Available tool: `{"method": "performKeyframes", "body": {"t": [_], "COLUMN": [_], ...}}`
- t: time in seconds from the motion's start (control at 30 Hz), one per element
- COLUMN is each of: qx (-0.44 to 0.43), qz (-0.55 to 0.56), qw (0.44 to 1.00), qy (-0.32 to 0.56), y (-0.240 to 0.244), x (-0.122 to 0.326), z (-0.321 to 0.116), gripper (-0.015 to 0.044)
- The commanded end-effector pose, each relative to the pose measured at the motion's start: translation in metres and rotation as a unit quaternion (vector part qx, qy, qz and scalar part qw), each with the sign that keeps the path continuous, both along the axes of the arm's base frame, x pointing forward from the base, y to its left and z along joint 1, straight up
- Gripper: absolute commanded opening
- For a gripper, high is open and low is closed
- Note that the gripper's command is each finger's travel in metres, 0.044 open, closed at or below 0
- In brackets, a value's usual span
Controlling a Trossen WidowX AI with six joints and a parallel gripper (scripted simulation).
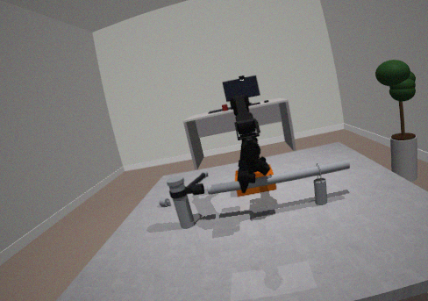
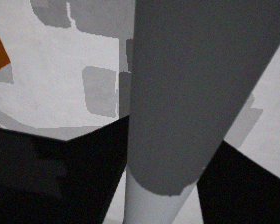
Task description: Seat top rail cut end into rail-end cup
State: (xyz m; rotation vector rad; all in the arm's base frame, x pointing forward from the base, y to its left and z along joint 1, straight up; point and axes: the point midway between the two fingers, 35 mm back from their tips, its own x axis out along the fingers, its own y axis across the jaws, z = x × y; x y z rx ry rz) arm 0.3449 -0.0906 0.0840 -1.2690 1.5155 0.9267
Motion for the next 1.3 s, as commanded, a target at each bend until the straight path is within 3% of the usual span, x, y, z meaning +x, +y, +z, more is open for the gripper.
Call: {"method": "performKeyframes", "body": {"t": [0.0,1.27], "qx": [-0.011,-0.003], "qz": [-0.003,0.000], "qw": [1.000,1.000], "qy": [-0.007,0.000], "y": [-0.0039,-0.0044], "x": [0.0012,0.0032], "z": [0.0083,0.0105], "gripper": [0.0000,0.0000]}}
